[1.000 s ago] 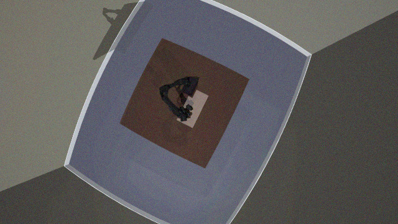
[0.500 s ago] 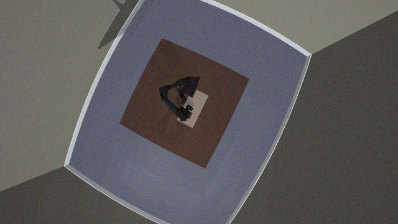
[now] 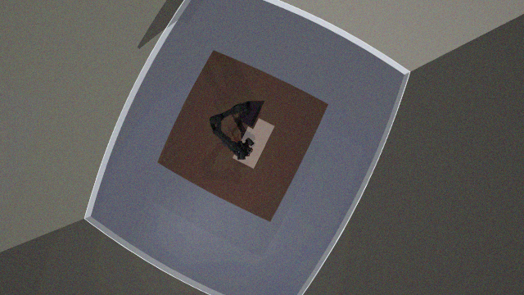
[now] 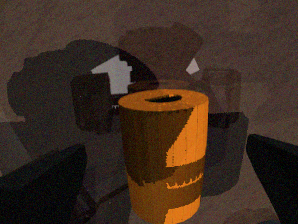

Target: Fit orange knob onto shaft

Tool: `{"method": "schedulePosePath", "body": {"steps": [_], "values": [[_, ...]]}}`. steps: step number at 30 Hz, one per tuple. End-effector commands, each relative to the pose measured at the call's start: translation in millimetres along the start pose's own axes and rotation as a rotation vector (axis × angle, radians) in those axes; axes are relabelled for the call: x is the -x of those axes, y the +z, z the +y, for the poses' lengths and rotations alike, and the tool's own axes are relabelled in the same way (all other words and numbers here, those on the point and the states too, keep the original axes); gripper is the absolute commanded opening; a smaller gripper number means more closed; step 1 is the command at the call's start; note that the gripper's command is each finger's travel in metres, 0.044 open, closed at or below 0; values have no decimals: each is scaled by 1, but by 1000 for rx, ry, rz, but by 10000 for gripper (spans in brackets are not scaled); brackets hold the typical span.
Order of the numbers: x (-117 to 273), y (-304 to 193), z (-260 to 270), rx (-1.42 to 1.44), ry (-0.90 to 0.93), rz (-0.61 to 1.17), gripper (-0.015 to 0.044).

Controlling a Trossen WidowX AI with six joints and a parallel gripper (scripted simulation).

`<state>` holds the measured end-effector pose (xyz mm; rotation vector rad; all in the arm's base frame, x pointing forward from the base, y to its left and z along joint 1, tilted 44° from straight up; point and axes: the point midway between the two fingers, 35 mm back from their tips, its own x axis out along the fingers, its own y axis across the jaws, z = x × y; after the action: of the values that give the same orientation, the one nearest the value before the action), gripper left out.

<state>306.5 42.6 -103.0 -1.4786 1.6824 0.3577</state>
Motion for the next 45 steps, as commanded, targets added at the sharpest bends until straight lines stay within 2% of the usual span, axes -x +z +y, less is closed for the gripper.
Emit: {"method": "schedulePosePath", "body": {"steps": [1,8,19,28,45], "values": [[-7,-2,3,11,2,10,414],[-7,-2,3,11,2,10,240],[-7,-2,3,11,2,10,240],[-7,-2,3,11,2,10,180],[8,-1,3,-42,2,9,179]]}}
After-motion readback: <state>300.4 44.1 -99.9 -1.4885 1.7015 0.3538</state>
